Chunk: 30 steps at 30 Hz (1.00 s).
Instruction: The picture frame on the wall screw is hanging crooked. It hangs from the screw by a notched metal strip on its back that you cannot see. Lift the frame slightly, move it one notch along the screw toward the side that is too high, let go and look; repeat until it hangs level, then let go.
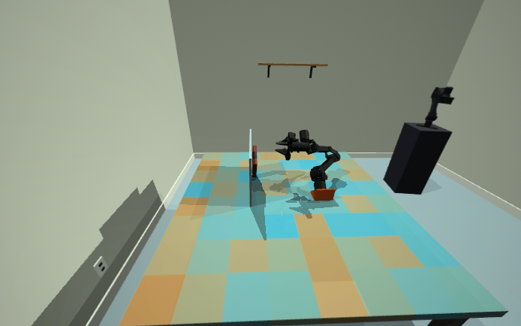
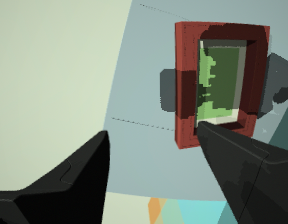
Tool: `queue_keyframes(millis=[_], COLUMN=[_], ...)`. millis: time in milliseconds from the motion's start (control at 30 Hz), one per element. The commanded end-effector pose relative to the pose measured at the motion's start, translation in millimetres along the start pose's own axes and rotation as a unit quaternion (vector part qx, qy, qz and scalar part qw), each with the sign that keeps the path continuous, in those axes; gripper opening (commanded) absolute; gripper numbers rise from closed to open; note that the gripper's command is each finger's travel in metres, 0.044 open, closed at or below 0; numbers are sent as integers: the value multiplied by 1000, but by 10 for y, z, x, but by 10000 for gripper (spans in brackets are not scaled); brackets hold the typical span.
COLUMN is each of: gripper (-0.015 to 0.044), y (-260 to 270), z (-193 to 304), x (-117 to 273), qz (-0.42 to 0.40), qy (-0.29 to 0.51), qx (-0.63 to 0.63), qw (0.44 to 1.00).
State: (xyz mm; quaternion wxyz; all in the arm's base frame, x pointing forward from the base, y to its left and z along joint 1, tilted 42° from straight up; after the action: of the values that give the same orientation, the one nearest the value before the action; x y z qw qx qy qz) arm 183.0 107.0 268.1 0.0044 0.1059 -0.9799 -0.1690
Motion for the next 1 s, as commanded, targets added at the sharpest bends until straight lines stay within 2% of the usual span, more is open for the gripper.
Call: queue_keyframes(millis=[0,367,667,967], gripper=[260,260,260,260], y=[-6,-10,-514,-525], z=[-4,6,280,286], x=[1,-4,-102,-102], qz=[2,0,2,2], qy=[-2,0,-4,-4], qx=[1,0,1,1], qw=[1000,1000,1000,1000])
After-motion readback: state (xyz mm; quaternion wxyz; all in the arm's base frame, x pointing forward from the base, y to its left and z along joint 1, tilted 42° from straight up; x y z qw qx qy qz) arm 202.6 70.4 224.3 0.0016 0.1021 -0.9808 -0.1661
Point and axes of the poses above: the point midway between the two fingers, 35 mm back from their tips, its own x axis back along the fingers, its own y axis across the jaws, z = x × y, the point moved 4 cm from there along x, back along the fingers, and after that the axes turned 10 degrees about x, right-handed, at the moved point
